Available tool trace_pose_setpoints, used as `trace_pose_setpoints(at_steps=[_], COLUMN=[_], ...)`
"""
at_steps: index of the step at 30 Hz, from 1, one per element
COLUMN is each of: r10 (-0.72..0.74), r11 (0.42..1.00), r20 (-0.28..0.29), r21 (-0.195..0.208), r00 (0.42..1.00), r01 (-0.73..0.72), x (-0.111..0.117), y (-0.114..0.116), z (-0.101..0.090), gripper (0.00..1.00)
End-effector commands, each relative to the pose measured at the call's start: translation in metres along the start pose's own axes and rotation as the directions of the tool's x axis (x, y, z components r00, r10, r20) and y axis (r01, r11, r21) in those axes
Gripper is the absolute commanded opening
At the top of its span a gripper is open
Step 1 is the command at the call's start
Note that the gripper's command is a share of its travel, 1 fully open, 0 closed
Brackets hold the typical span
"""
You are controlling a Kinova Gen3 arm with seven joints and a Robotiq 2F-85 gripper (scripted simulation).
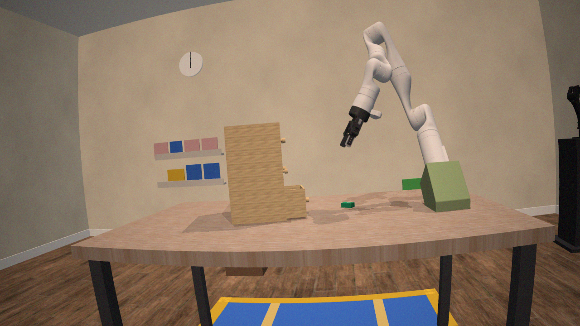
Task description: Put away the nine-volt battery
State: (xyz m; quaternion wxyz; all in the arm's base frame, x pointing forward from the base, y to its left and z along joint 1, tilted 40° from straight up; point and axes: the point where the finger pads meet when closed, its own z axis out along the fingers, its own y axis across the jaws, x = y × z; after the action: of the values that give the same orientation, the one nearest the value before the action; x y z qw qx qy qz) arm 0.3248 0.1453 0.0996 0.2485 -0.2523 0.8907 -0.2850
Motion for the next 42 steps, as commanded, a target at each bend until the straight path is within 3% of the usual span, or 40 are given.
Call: trace_pose_setpoints(at_steps=[1,14,21,42], r10=[0.002,-0.001,-0.006,0.004], r11=[1.000,1.000,1.000,1.000], r20=[0.037,0.136,0.190,0.247], r21=[0.009,0.000,0.016,-0.019], r00=[0.999,0.991,0.982,0.969], r01=[-0.002,0.001,0.003,0.001], x=[0.005,0.004,0.001,-0.001], y=[0.000,0.002,-0.004,0.003], z=[0.008,0.023,0.035,0.045], gripper=[1.00,1.00,1.00,1.00])
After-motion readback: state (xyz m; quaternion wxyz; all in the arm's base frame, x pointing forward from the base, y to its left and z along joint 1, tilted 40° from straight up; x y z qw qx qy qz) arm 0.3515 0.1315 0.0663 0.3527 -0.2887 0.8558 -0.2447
